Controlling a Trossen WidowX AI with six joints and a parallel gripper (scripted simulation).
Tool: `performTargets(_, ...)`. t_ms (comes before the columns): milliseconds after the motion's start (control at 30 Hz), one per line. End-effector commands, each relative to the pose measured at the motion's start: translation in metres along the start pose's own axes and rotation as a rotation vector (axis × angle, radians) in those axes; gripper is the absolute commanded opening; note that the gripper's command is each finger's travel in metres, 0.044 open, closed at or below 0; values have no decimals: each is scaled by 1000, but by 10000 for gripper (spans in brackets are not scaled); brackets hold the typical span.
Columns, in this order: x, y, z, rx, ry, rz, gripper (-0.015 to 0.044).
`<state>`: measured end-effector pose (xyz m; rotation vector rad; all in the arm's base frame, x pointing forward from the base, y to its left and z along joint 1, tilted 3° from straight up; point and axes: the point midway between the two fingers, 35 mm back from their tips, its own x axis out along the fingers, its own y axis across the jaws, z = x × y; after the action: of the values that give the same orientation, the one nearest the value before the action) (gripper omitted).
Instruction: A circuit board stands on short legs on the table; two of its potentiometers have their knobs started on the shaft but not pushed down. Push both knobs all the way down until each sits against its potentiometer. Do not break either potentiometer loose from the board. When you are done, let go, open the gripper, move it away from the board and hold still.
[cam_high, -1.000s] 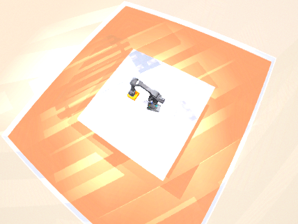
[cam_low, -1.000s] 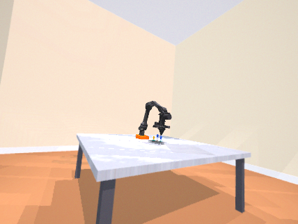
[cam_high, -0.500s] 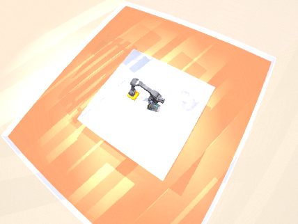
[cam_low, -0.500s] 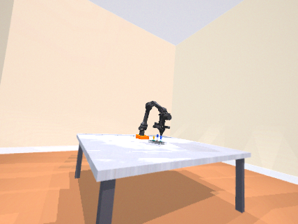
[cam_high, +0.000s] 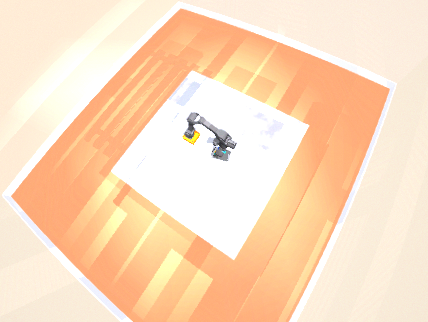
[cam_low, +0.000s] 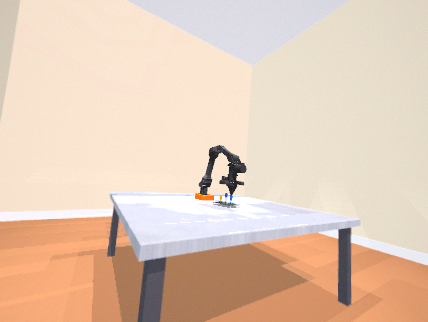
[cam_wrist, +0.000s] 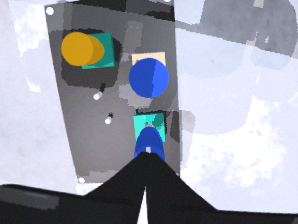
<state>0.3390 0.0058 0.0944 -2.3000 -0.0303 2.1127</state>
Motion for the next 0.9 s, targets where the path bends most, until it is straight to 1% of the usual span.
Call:
performTargets(0,0,-1,0,-6,0,-4,0)
performTargets(867,4,-1,0,-6,0,-4,0)
